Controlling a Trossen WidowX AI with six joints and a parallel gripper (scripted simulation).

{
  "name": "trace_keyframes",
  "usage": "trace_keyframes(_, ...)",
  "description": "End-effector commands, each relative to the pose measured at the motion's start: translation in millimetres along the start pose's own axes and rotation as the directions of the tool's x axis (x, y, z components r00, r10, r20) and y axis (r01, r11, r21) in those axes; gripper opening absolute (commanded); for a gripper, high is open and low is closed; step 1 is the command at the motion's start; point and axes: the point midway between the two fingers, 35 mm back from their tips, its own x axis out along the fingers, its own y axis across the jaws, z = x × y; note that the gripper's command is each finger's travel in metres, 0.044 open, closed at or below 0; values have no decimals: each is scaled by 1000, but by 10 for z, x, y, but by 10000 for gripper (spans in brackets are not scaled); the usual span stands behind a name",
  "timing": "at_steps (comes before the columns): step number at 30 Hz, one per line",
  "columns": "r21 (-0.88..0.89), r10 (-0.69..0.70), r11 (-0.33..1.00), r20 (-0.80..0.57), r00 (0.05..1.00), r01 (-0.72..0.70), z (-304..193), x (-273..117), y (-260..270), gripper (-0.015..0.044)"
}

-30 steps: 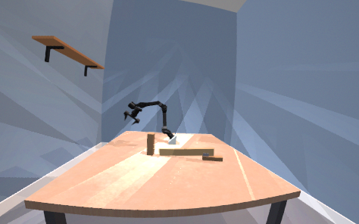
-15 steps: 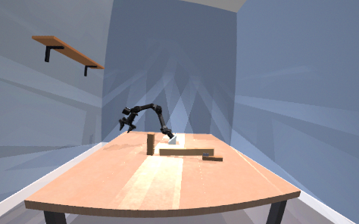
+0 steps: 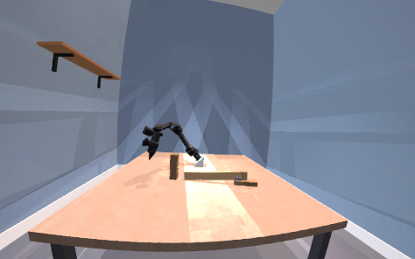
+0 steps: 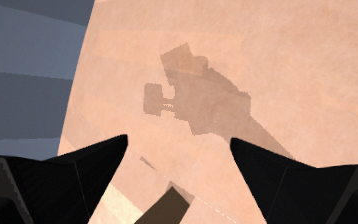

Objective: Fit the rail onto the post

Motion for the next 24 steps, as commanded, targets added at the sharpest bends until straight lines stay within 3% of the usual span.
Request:
trace_keyframes(1, -204, 64, 976, -58, 996, -75, -243, 89, 427, 440)
trace_keyframes(8, -633, 160, 731, -204, 966, -255, -973, 208, 1349, 440)
trace_keyframes(13, -786, 157, 533, -273, 949, -314, -1388, 211, 1655, 440)
trace_keyframes(20, -930, -23, 82, -361, 932, -358, -2068, 290, 1679, 440)
trace_keyframes(24, -811, -251, -387, -365, 896, -439, -2581, 331, 1498, 440)
